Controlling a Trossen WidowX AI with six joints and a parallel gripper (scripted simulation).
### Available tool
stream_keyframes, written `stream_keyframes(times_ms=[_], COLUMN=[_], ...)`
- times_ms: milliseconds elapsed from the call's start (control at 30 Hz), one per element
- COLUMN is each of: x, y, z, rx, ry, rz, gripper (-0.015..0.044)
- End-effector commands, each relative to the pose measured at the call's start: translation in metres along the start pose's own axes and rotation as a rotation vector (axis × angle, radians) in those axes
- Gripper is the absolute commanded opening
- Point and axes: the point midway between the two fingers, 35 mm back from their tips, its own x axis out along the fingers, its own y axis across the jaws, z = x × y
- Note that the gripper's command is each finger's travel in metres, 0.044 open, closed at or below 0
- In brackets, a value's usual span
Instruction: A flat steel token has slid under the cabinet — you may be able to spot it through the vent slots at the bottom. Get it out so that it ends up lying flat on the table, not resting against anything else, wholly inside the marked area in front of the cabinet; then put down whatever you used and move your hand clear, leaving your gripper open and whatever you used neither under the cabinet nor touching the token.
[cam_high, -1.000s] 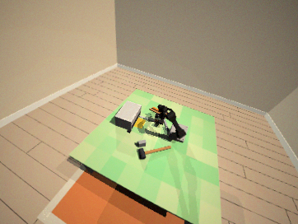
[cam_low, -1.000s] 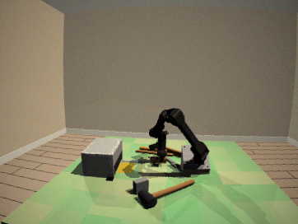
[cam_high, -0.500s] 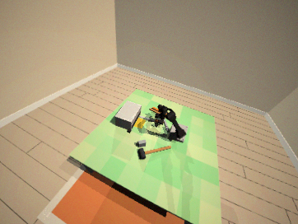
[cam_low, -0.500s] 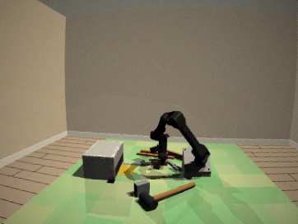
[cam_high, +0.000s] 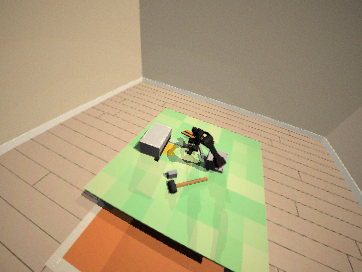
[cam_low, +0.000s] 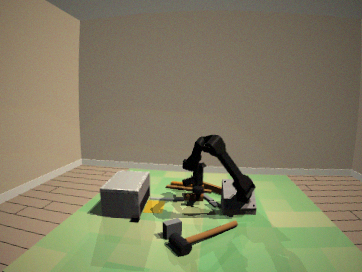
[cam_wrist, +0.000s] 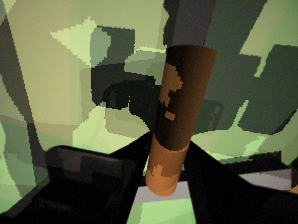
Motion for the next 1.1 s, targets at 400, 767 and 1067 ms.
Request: stream_keyframes(times_ms=[400, 767, 1067], x=[-0.002, -0.002, -0.002], y=[-0.001, -0.001, 0.000], z=[-0.010, -0.004, 0.009], rx=[0.002, -0.015, -0.034], ry=[0.001, 0.002, 0.002], rz=[-0.001, 0.000, 0.001], gripper=[0.0000, 0.0000, 0.0000])
